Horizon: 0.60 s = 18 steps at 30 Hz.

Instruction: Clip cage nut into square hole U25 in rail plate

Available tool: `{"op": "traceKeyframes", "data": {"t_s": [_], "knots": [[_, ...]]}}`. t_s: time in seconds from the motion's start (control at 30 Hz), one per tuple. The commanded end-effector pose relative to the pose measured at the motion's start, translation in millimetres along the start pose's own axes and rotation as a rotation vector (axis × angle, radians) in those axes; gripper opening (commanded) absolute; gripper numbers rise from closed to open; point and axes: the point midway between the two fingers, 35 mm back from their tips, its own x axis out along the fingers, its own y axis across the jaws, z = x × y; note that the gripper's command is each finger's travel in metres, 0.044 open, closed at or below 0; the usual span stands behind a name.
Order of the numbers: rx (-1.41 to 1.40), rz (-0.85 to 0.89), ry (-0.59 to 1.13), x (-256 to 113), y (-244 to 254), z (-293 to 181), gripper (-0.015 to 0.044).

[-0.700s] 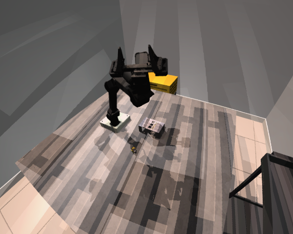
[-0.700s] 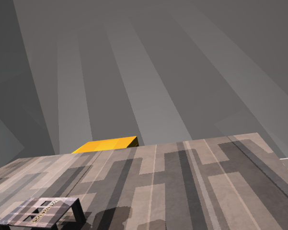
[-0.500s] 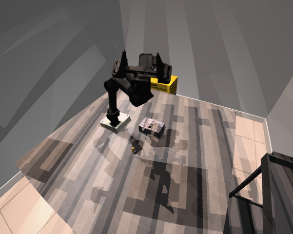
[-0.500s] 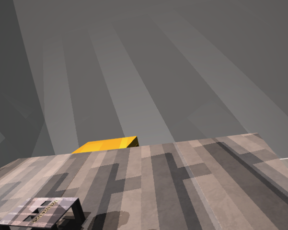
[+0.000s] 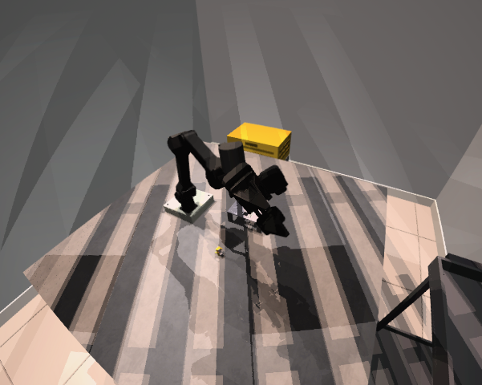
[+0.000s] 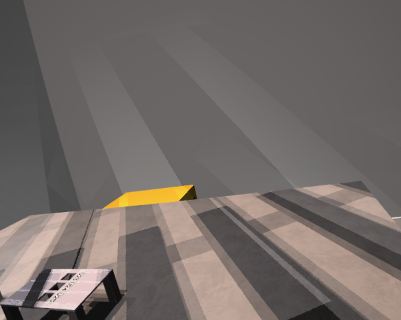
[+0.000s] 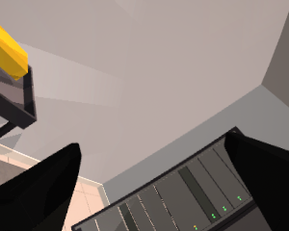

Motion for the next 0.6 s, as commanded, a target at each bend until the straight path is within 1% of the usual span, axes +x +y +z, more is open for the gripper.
{"op": "traceKeyframes", "data": {"t_s": [0.0, 0.1, 0.23, 0.4, 0.57], "knots": [[-0.154, 0.268, 0.082, -16, 58, -33, 0.0440], [-0.251, 0.467, 0.127, -37, 98, -58, 0.0440], [-0.364, 0.740, 0.169, -78, 144, -89, 0.0440], [-0.467, 1.072, 0.192, -142, 185, -122, 0.0440], [-0.532, 1.410, 0.186, -218, 208, -146, 0.0440]]}}
